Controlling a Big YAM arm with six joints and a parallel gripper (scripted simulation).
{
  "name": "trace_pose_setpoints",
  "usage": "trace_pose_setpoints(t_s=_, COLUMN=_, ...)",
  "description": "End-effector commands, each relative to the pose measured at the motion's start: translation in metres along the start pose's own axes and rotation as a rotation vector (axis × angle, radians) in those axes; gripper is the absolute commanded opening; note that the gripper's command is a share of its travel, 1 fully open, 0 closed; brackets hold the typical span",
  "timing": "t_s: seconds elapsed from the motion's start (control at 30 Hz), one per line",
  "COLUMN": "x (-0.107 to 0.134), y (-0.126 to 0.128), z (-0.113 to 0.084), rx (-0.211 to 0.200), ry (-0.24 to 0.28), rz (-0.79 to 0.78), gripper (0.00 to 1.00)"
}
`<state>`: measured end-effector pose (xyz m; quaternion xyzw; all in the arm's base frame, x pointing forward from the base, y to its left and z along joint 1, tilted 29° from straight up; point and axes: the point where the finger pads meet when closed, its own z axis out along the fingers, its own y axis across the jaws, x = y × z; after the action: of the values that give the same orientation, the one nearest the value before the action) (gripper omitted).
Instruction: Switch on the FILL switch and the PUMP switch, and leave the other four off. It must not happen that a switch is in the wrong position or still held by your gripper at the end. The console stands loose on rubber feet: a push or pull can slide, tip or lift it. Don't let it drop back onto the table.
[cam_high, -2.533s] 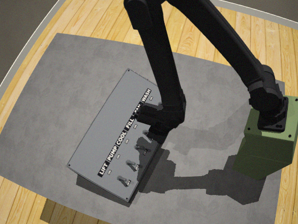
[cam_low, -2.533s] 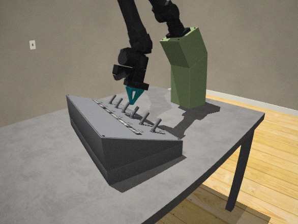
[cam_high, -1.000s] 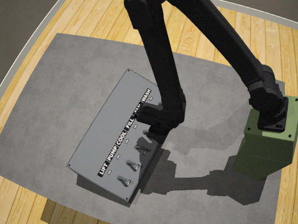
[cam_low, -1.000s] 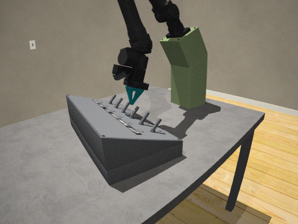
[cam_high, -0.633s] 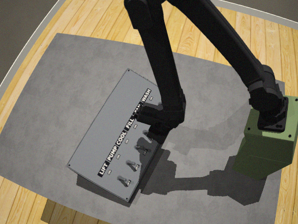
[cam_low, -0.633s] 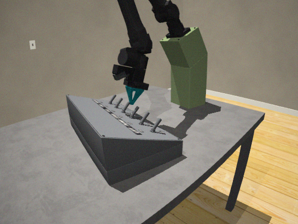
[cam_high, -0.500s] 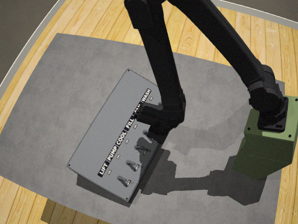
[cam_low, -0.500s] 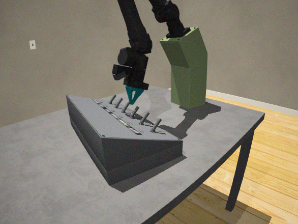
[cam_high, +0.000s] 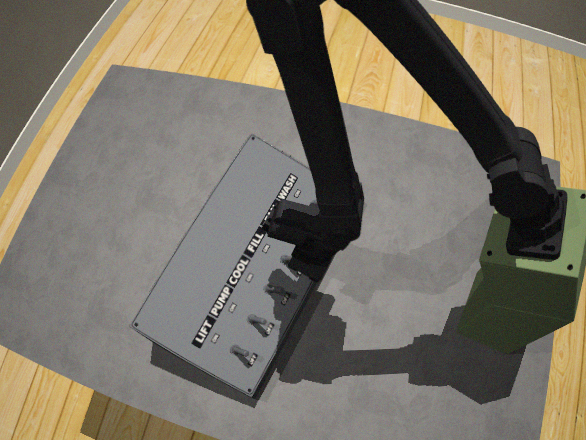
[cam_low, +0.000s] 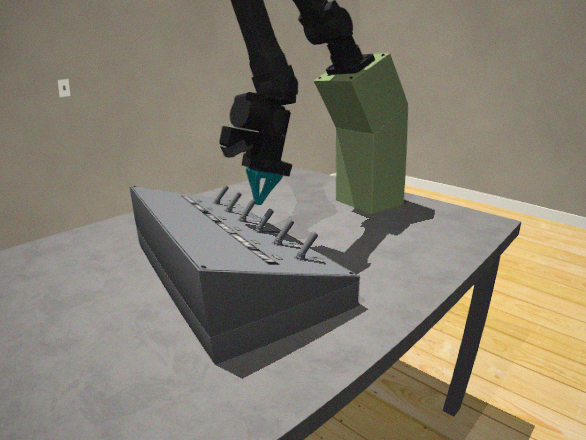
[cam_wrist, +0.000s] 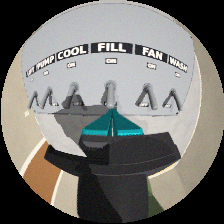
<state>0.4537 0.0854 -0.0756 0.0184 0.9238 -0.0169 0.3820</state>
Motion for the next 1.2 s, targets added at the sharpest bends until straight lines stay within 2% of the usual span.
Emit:
trace_pose_setpoints(t_s=0.0, x=-0.0554, y=-0.0005, z=-0.0022, rx=-0.001, ry=-0.109, rz=0.036, gripper=0.0)
trace_pose_setpoints(t_s=1.17, x=-0.0579, y=-0.0004, z=-0.0025, rx=-0.002, ry=-0.114, rz=0.039, gripper=0.0)
